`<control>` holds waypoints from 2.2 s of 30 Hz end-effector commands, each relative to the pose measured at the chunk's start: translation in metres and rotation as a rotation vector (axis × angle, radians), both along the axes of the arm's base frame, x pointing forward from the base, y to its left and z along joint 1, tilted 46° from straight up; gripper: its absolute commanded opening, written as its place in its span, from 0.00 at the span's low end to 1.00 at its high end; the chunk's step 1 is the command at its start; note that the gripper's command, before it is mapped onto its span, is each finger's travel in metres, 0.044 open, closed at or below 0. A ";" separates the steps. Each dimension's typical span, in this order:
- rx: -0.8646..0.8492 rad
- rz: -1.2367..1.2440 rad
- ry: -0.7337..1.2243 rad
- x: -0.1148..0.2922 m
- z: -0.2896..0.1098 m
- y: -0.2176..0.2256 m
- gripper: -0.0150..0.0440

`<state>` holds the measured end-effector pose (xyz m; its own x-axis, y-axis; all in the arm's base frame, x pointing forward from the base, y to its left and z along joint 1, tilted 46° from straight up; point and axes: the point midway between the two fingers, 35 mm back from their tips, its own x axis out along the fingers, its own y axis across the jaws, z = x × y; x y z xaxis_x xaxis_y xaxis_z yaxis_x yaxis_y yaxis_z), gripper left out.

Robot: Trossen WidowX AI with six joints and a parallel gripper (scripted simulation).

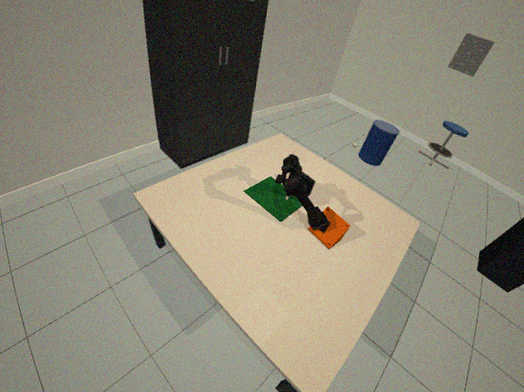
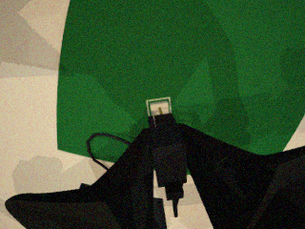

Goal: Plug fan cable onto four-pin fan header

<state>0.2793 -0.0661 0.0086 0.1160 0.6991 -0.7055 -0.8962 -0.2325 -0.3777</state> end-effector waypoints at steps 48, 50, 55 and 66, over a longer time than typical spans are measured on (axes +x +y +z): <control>0.008 -0.007 0.005 0.001 -0.003 0.006 0.25; 0.008 -0.007 0.005 0.001 -0.003 0.006 0.25; 0.008 -0.007 0.005 0.002 -0.004 0.007 0.25; 0.008 -0.007 0.004 0.002 -0.005 0.007 0.25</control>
